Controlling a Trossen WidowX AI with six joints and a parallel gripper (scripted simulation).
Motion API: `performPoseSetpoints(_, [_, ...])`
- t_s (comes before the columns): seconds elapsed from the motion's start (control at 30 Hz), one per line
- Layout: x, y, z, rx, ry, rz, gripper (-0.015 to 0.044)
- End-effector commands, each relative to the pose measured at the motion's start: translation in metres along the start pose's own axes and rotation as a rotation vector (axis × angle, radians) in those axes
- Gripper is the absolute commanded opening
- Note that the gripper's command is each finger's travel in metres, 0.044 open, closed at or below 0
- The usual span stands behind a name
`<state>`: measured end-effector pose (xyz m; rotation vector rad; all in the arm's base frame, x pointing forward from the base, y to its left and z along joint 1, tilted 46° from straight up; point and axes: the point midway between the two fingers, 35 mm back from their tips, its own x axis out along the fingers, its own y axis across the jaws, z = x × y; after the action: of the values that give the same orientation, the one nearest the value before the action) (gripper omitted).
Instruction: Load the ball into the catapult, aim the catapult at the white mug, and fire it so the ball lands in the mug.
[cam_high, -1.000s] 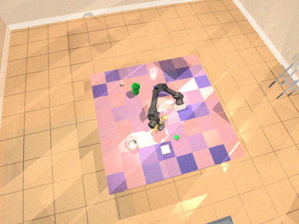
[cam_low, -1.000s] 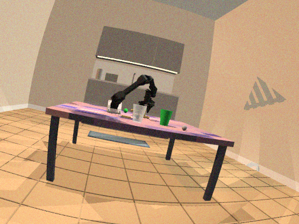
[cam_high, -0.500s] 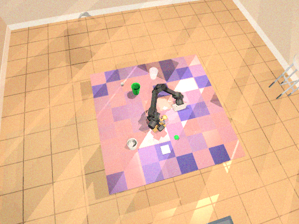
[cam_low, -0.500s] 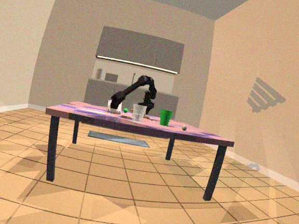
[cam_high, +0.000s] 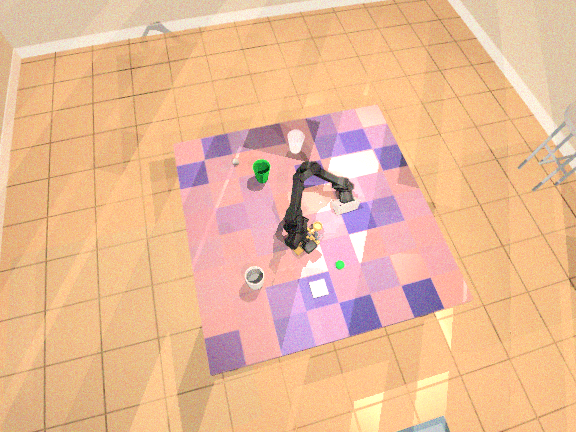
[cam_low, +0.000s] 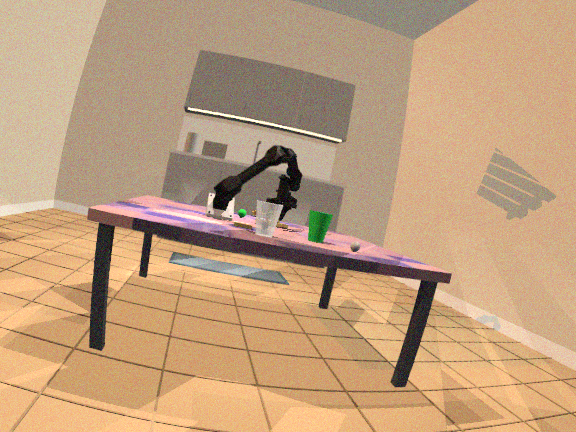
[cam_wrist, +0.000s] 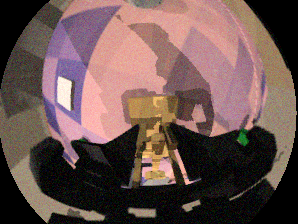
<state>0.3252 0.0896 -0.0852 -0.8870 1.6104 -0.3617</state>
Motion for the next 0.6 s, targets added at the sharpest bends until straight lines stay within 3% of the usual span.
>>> performPoseSetpoints(0.0, [-0.025,0.001,0.001,-0.001,-0.002,0.003,0.0013])
performPoseSetpoints(0.1, [-0.050,0.001,0.000,-0.001,-0.001,0.002,0.0000])
performPoseSetpoints(0.57, [-0.035,0.001,0.001,-0.004,-0.002,0.001,0.0000])
